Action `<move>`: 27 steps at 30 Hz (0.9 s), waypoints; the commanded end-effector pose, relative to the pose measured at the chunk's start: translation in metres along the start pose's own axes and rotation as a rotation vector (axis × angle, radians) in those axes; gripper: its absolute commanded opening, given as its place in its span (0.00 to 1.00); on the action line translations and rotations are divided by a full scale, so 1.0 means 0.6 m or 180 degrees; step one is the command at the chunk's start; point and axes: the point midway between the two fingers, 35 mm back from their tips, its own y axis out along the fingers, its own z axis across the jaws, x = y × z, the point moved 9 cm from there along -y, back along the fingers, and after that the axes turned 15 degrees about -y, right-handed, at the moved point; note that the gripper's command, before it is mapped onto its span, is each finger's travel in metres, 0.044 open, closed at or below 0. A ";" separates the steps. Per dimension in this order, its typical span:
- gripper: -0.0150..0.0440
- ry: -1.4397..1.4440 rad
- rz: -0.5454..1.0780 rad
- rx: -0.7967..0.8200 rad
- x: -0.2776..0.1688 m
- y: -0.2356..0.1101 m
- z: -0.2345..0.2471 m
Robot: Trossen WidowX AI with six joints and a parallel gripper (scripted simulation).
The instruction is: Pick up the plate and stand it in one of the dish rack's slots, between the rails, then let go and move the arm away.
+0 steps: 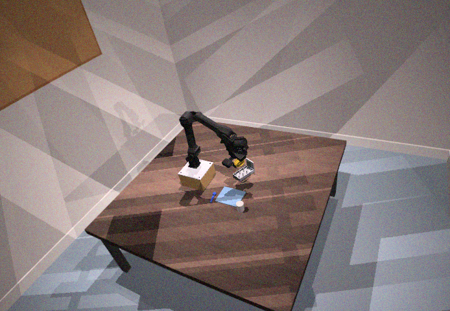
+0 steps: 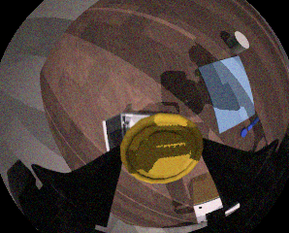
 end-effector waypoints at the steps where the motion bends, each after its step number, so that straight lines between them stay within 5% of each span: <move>1: 0.25 -0.0113 -0.0075 0.0231 0.010 0.034 -0.012; 27: 0.25 -0.1105 -0.1216 0.1431 0.044 0.169 -0.085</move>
